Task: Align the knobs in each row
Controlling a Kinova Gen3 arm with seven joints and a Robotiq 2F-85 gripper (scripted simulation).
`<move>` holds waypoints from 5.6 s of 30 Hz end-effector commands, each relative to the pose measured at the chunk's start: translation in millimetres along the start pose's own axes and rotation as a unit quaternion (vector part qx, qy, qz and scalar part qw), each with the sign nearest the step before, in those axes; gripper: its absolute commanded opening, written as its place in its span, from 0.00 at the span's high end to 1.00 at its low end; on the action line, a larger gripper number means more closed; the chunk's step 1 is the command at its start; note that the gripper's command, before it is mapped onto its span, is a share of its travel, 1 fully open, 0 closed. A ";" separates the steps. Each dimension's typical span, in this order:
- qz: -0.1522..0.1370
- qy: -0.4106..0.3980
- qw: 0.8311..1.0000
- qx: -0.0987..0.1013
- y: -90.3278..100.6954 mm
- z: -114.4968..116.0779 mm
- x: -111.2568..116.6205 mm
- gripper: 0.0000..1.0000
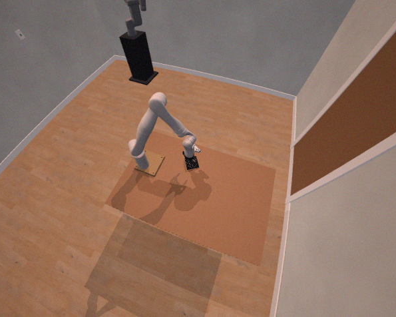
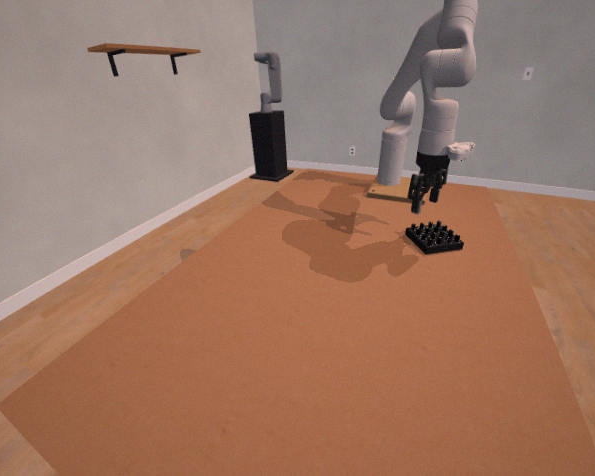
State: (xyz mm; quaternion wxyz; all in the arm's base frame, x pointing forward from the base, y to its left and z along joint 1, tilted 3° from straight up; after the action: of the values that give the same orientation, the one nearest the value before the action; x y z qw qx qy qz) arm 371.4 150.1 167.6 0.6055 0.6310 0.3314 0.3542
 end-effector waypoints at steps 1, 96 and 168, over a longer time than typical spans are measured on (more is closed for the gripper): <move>-0.002 -0.018 1.000 -0.001 -2.4 -6.4 1.6 0.00; 0.006 -0.267 0.963 -0.024 -17.7 -34.3 2.8 0.00; 0.006 -0.267 0.963 -0.024 -17.7 -34.7 1.9 0.00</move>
State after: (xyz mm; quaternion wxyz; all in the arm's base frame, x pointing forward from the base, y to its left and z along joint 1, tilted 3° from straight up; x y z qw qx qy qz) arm 343.4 171.1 150.1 0.6852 0.6895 0.1462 0.1838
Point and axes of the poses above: the point where the finger pads meet when closed, its own y axis back along the fingers, its own z axis across the jaws, x = y × z, the point moved 7 cm from there along y, back along the fingers, and after that the axes turned 8 degrees about -y, right-handed, at the moved point
